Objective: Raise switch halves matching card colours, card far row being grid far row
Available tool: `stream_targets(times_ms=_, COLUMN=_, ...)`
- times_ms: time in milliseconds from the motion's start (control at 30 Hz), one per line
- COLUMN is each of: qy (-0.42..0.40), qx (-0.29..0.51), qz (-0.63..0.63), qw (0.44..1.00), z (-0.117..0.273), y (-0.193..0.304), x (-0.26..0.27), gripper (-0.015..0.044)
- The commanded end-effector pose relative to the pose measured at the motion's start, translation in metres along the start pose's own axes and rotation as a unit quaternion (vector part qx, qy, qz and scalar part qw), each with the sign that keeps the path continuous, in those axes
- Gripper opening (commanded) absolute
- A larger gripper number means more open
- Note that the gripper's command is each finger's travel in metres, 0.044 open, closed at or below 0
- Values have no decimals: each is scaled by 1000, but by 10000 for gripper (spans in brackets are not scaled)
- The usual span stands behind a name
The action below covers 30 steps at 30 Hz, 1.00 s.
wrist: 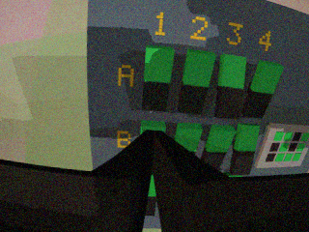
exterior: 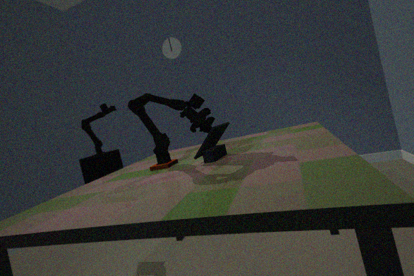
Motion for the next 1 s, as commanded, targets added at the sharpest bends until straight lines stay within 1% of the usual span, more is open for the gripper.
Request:
stream_targets(times_ms=0, qy=-1, qx=1, qz=2, qw=1000, z=0, y=1, x=0, gripper=0)
stream_targets(times_ms=967, qy=-1, qx=1, qz=2, qw=1000, z=-4, y=1, x=0, gripper=0)
Point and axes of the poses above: the point midway between the two fingers, 35 mm back from their tips, its own z axis back along the fingers, its own x axis across the jaws, y = z × x, the point moved 2 cm from there along z, back along the fingers, and after that the axes turned 5 degrees about z, right-handed, at the moved point
